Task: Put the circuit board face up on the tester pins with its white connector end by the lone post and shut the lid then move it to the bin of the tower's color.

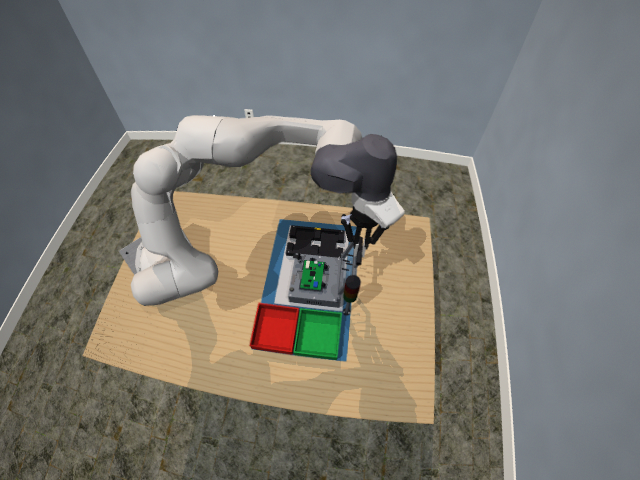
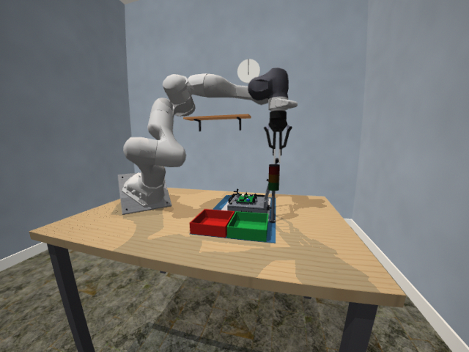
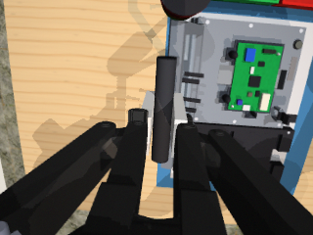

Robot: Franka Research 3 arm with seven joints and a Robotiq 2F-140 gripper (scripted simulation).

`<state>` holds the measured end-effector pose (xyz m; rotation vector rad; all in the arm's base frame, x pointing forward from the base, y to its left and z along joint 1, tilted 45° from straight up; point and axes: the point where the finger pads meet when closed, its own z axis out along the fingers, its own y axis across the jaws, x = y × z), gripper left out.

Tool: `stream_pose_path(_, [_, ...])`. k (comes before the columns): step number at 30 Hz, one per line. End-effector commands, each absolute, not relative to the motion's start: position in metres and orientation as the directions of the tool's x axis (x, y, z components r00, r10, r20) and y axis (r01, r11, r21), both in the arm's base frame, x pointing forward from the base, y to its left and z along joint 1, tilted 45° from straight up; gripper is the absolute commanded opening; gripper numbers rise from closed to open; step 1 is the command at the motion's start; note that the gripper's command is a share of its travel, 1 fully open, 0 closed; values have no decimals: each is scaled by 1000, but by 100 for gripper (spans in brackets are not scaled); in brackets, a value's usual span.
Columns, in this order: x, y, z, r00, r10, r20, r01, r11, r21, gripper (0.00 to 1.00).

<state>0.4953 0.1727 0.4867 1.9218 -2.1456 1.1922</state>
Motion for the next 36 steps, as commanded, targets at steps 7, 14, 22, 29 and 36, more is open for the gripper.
stream_pose_path(7, [487, 174, 483, -237, -840, 488, -859, -52, -509, 0])
stream_pose_path(14, [481, 174, 480, -237, -840, 488, -859, -52, -509, 0])
stream_pose_path(22, [470, 175, 475, -238, -840, 488, -859, -52, -509, 0])
stream_pose_path(29, [459, 174, 470, -237, -840, 488, -859, -52, -509, 0])
stream_pose_path(36, [448, 174, 463, -237, -840, 488, -859, -52, -509, 0])
